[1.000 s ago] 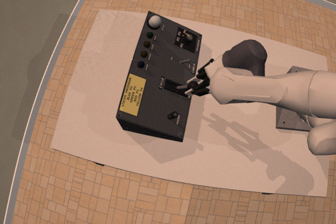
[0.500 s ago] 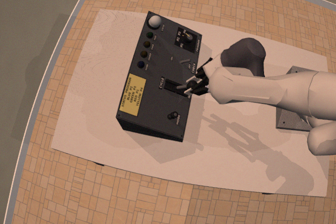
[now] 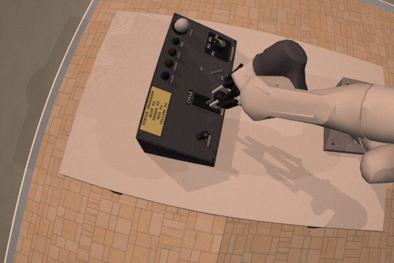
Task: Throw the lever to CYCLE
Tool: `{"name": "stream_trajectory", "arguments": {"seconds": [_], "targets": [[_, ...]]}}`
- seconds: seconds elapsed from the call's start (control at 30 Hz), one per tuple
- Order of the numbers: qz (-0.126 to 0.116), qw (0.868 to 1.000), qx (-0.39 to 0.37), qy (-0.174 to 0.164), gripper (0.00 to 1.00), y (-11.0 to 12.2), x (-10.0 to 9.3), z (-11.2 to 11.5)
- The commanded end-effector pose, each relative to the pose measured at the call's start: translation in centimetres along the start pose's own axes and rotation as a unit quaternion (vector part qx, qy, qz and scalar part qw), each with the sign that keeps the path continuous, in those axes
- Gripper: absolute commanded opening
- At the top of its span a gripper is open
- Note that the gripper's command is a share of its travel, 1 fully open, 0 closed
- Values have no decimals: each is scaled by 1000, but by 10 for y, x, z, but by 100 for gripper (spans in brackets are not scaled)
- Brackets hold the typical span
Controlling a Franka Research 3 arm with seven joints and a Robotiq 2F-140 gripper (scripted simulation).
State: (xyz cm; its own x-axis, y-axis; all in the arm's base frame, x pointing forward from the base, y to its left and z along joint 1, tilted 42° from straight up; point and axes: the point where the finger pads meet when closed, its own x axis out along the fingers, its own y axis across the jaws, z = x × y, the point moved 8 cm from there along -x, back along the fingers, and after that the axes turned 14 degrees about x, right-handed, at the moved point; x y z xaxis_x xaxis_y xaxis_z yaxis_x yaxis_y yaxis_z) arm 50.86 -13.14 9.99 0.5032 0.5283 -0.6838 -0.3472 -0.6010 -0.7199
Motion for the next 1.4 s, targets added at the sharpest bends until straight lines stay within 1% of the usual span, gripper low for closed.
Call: {"name": "stream_trajectory", "arguments": {"seconds": [0.0, 0.83, 1.37], "targets": [[1, 1000, 7, 0, 0, -1, 0, -6], [1, 1000, 7, 0, 0, -7, 4, -31], [1, 1000, 7, 0, 0, -9, 8, -39]]}}
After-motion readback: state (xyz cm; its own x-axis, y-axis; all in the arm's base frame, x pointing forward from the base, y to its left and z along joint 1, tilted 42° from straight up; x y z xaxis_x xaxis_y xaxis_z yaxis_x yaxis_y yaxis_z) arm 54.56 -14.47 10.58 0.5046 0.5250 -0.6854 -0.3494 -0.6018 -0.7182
